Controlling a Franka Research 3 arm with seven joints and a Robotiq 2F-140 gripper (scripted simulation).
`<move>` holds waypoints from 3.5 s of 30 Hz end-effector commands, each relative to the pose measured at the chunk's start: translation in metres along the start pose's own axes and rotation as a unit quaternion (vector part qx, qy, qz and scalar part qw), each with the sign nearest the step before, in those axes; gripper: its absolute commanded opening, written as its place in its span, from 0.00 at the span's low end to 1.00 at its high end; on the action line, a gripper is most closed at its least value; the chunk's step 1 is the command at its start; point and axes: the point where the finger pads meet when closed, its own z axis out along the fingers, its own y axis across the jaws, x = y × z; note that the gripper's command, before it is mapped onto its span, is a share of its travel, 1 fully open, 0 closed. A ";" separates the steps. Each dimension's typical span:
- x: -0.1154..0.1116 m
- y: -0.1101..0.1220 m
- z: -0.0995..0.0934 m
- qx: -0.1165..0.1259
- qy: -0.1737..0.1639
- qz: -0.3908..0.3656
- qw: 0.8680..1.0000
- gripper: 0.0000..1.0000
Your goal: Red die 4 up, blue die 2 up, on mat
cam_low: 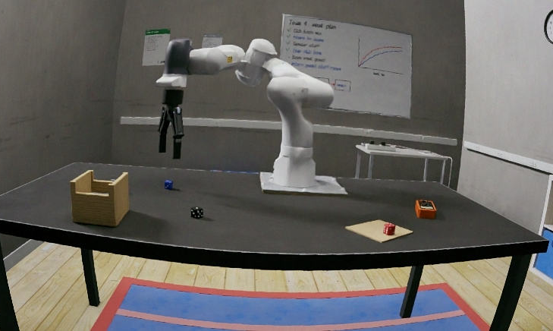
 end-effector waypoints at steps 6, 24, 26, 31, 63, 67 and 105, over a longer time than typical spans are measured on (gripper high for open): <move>-0.001 0.003 0.001 -0.001 -0.003 -0.126 0.992 1.00; -0.002 0.002 0.003 -0.001 -0.004 -0.271 0.963 1.00; -0.002 0.002 0.003 -0.001 -0.004 -0.287 0.958 1.00; -0.002 0.002 0.004 -0.001 -0.004 -0.324 0.946 1.00; -0.003 0.001 0.006 0.000 -0.004 -0.482 0.876 0.32; -0.003 0.001 0.006 0.000 -0.004 -0.482 0.876 0.32; -0.003 0.002 0.010 0.000 -0.004 -0.482 0.876 0.32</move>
